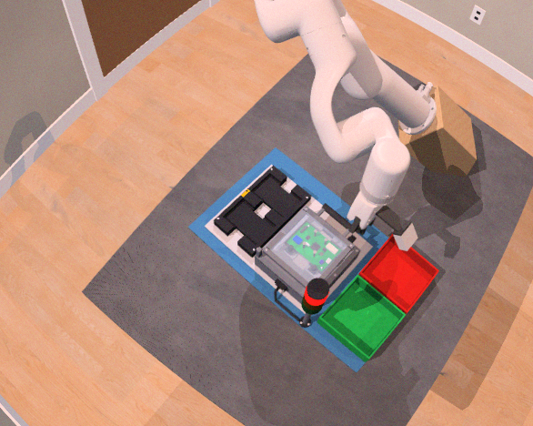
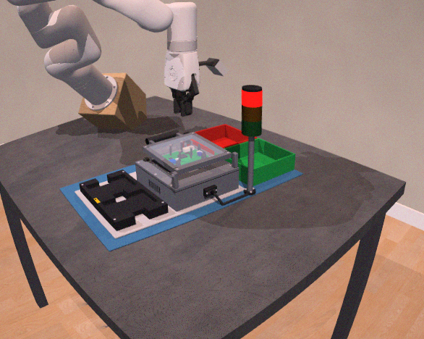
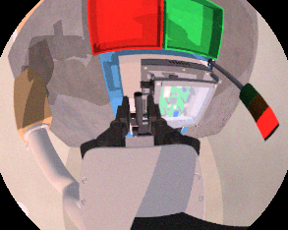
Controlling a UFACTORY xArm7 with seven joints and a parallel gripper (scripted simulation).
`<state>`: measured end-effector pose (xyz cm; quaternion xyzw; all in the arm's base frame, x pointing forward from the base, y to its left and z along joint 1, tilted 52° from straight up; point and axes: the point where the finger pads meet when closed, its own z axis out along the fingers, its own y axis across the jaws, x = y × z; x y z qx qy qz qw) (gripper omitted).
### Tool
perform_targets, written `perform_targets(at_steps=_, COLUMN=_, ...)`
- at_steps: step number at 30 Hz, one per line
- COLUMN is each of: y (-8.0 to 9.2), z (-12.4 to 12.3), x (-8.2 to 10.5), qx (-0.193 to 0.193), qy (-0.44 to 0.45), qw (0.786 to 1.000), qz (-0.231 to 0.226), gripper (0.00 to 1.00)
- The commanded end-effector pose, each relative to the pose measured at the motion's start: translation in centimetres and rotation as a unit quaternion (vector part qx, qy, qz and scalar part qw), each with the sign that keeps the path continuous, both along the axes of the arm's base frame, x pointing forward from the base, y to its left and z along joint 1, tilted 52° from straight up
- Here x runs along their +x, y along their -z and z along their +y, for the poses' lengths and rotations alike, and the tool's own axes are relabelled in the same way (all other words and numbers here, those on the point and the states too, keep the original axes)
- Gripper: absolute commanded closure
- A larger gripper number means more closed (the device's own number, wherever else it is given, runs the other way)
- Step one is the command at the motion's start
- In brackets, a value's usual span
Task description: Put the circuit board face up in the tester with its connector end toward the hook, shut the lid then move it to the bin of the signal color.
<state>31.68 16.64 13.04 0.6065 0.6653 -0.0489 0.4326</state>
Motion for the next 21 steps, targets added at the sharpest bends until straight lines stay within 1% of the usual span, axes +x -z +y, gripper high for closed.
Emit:
perform_targets(at_steps=1, y=-0.1, z=0.2, x=0.0, qx=0.001, qy=-0.002, qw=1.0, qz=-0.001, gripper=0.73)
perform_targets(at_steps=7, y=-0.1, z=0.1, x=0.0, qx=0.001, qy=-0.002, qw=1.0, qz=-0.001, gripper=0.73)
perform_targets(at_steps=11, y=-0.5, z=-0.4, x=-0.1, qx=0.001, qy=-0.002, qw=1.0, qz=-0.001, gripper=0.73)
perform_targets(at_steps=15, y=-1.3, z=-1.4, x=-0.2, qx=0.001, qy=-0.002, qw=1.0, qz=-0.001, gripper=0.73)
perform_targets(at_steps=20, y=-2.7, z=-3.1, x=-0.5, qx=0.001, qy=-0.002, qw=1.0, qz=-0.001, gripper=0.73)
perform_targets(at_steps=21, y=-2.7, z=-3.1, x=-0.5, qx=0.001, qy=-0.002, qw=1.0, qz=-0.001, gripper=0.73)
